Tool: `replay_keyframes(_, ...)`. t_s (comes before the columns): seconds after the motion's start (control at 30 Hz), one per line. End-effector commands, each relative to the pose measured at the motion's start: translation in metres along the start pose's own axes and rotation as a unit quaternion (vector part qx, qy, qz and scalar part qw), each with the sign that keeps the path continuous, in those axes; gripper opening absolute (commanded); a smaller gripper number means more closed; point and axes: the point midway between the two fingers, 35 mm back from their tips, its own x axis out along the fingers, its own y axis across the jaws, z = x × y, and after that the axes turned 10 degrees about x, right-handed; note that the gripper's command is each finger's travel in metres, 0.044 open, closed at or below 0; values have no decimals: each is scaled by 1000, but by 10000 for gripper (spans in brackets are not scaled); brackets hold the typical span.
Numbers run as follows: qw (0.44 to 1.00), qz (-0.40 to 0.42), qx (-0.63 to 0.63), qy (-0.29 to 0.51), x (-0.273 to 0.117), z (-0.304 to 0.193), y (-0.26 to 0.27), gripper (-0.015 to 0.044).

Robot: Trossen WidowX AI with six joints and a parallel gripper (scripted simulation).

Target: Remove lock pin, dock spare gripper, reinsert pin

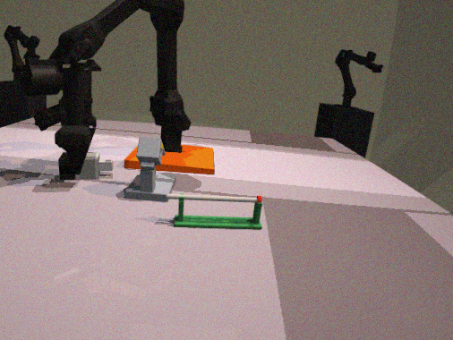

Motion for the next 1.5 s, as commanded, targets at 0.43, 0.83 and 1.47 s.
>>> replay_keyframes(0.43, 1000, -1, 1, -1, 13, -1, -1, 256)
replay_keyframes(0.83, 1000, -1, 1, -1, 3, 0, 0, 59)
replay_keyframes(1.47, 997, -3, 81, 2, -31, -2, -1, 0)
